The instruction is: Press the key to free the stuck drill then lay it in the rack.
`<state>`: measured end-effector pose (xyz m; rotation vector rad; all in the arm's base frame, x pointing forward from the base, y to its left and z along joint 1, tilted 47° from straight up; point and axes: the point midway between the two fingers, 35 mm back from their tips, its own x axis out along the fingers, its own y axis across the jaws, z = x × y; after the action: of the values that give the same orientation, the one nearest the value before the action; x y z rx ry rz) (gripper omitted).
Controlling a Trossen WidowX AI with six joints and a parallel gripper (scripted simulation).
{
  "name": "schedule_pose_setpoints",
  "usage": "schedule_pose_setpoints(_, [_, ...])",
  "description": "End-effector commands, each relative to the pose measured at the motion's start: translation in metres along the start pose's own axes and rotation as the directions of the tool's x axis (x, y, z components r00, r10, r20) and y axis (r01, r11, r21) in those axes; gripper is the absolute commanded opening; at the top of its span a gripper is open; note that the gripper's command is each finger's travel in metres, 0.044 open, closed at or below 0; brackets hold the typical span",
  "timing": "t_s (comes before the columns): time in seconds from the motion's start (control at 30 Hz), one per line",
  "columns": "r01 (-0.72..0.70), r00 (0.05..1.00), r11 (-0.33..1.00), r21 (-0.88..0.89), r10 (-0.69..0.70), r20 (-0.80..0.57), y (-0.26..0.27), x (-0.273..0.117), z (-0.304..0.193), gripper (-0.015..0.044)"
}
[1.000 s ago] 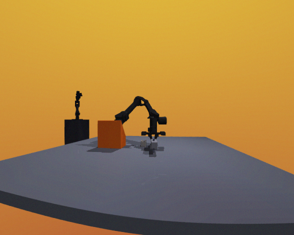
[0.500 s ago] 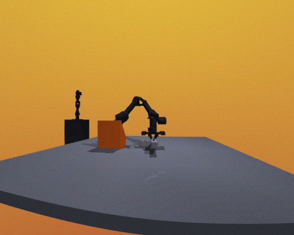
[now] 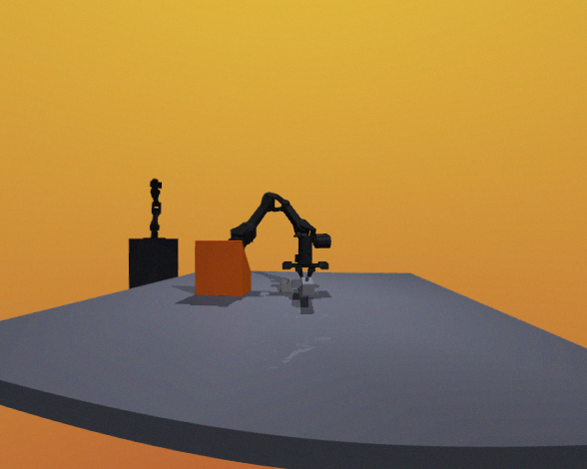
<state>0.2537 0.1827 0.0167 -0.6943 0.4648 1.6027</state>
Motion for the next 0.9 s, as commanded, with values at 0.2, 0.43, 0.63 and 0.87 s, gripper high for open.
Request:
schedule_pose_setpoints(0.2, [0.002,1.000,1.000,0.004,-0.002,-0.006,0.001,-0.002,0.008,0.0000])
schedule_pose_setpoints(0.43, [0.002,1.000,1.000,0.004,-0.002,-0.006,0.002,-0.007,0.008,0.0000])
schedule_pose_setpoints(0.63, [0.002,1.000,1.000,0.004,-0.002,-0.006,0.003,-0.011,0.007,0.0000])
schedule_pose_setpoints(0.87, [0.002,1.000,1.000,0.004,-0.002,-0.006,0.004,-0.015,0.006,0.0000])
